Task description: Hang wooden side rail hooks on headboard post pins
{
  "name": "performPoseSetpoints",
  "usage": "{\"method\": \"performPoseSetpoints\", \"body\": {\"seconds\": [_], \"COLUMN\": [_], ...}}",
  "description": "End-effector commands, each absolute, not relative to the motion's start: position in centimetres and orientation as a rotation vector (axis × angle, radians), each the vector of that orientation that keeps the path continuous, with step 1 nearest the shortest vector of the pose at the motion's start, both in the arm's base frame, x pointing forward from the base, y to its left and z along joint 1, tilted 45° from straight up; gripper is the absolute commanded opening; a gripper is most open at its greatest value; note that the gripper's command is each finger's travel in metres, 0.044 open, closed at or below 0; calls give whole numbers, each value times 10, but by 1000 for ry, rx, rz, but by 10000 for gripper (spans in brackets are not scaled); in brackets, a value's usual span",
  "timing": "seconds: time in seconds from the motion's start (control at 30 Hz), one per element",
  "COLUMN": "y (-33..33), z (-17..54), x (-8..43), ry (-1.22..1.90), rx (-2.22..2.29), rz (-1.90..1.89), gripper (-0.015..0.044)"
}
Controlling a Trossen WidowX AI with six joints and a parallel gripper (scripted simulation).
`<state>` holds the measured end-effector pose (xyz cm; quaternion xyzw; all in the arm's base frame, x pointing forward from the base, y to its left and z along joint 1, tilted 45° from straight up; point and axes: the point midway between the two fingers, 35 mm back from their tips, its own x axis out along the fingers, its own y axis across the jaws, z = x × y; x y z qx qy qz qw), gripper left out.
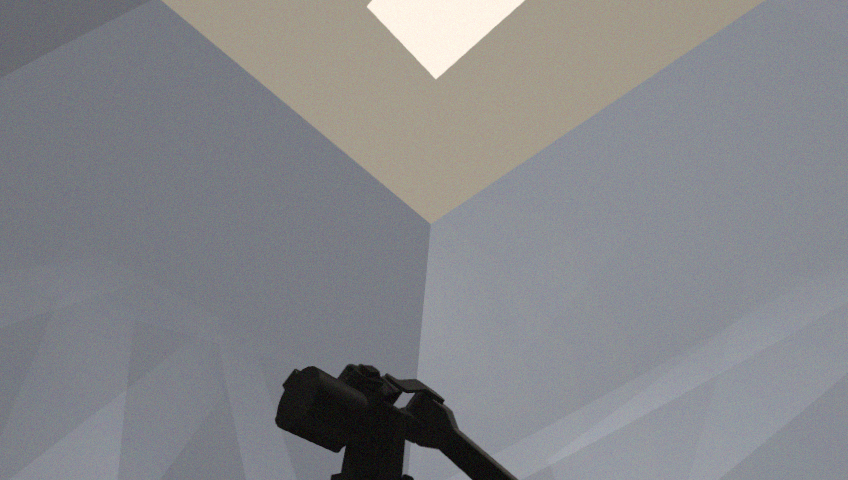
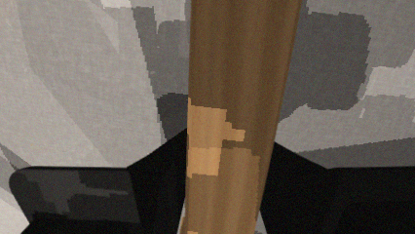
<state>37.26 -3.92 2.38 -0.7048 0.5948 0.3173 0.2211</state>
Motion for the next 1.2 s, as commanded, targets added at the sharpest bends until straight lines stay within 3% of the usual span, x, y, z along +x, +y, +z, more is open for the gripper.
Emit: {"method": "performPoseSetpoints", "body": {"seconds": [0.0,1.17], "y": [-37,-40], "z": [28,31], "x": [375,374], "ry": [1636,1636], "rx": [-1965,-1965], "rz": [874,874], "gripper": [0,0]}}
